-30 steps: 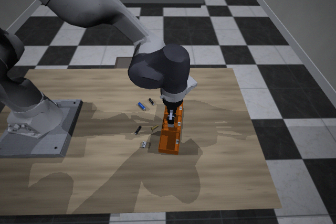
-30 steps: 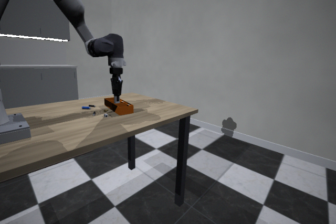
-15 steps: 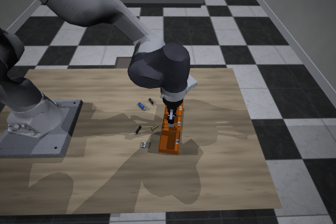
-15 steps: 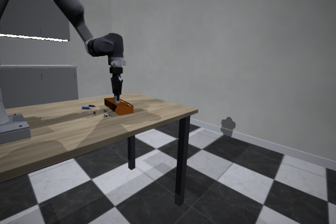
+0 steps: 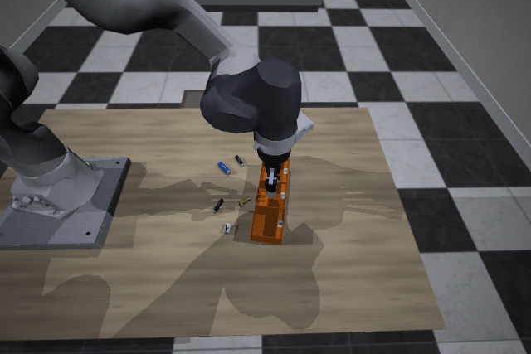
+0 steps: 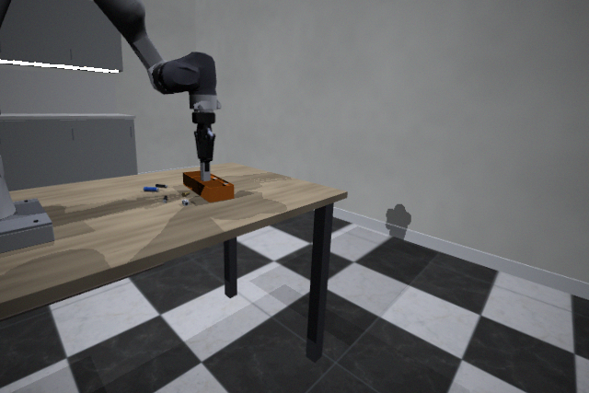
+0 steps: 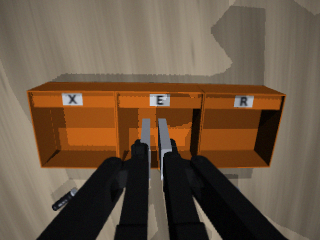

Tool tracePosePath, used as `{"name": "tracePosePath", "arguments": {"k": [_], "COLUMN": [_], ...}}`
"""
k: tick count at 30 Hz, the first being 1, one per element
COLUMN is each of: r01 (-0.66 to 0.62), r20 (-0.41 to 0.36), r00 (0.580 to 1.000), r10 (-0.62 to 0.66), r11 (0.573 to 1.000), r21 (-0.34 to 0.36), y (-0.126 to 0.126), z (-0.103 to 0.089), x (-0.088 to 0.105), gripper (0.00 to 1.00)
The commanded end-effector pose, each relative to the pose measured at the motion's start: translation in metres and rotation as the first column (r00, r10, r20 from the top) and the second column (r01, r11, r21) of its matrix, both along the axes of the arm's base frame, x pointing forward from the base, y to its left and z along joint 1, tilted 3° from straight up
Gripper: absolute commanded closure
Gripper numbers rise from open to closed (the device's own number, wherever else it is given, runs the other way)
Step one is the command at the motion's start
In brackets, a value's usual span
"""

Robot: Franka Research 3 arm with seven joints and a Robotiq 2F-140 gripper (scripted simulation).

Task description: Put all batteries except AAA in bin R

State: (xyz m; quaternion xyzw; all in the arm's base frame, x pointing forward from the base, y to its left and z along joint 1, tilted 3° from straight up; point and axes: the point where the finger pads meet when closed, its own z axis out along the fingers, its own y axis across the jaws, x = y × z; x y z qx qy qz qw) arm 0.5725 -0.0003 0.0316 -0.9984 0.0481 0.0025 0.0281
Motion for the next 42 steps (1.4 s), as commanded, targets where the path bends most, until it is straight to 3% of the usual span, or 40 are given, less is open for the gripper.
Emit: {"name": "tracePosePath", "arguments": {"k": [1, 5, 13, 39, 42], "r01": [0.008, 0.008, 0.008, 0.008, 0.008], "r20": [-0.009, -0.009, -0.009, -0.009, -0.009], "r00": [1.000, 1.000, 1.000, 1.000, 1.000], "r10": [-0.008, -0.008, -0.008, -0.008, -0.008], "r11": [1.000, 1.000, 1.000, 1.000, 1.000], "r21": [0.000, 0.000, 0.000, 0.000, 0.000], "y": [-0.001, -0.001, -0.002, -0.002, 0.012], "z": [0.004, 0.007, 0.038, 0.038, 0.039], "x": [-0.002, -0.002, -0.002, -0.002, 0.000], "gripper": [0.95, 0.95, 0.95, 0.95, 0.95]}}
